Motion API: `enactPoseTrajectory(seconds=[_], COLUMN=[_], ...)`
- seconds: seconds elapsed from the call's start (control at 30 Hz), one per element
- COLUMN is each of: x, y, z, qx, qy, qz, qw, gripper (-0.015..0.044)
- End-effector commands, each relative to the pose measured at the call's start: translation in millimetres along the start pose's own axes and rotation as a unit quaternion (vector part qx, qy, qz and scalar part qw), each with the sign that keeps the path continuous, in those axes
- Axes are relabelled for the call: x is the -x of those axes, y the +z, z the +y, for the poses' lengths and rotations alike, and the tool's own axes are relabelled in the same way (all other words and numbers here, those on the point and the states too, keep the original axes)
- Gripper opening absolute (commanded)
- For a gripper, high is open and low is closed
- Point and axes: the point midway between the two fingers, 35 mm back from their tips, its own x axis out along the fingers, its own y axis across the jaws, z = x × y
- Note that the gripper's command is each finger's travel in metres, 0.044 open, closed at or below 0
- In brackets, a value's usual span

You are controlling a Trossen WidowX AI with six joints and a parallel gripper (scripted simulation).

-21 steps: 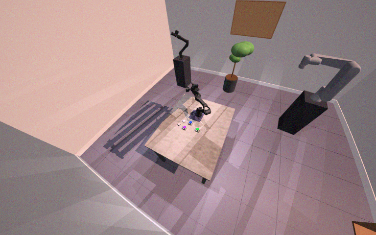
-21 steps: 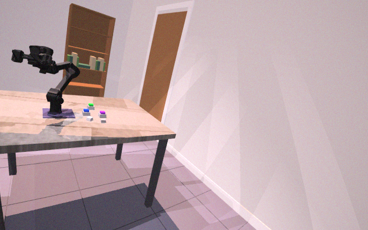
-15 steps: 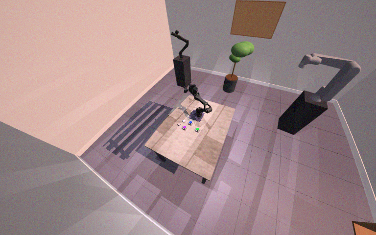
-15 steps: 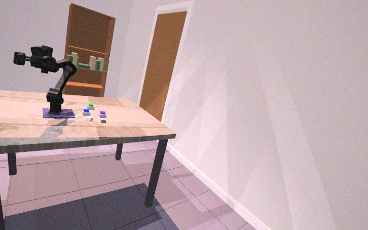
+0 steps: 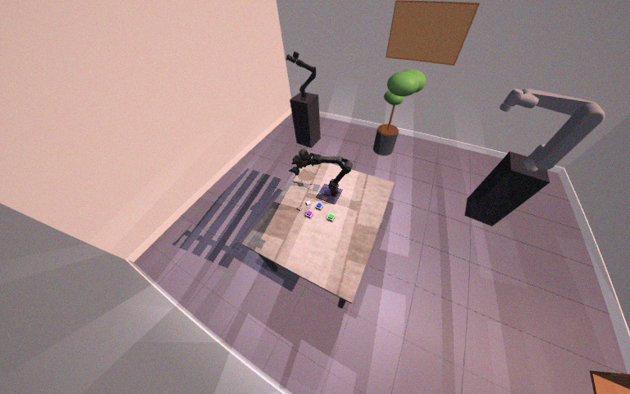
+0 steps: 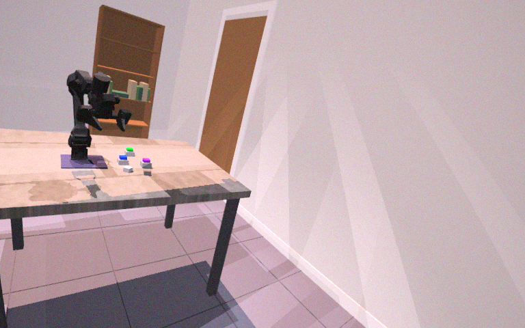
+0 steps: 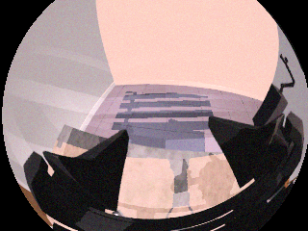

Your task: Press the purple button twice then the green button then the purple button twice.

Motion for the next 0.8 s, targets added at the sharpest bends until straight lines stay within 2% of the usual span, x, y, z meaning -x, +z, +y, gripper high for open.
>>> enactPoseTrajectory(seconds=[0.0, 0.2, 0.43, 0.6, 0.77], x=[-11, -2, 52, 106, 114], y=[-15, -57, -116, -157, -162], z=[57, 157, 247, 285, 289], qx=[0.057, 0.183, 0.358, 0.484, 0.501], qy=[0.071, 0.188, 0.289, 0.329, 0.332], qz=[0.076, 0.207, 0.333, 0.396, 0.403], qw=[0.993, 0.942, 0.823, 0.707, 0.69], gripper=[0.04, 0.04, 0.04, 0.04, 0.04])
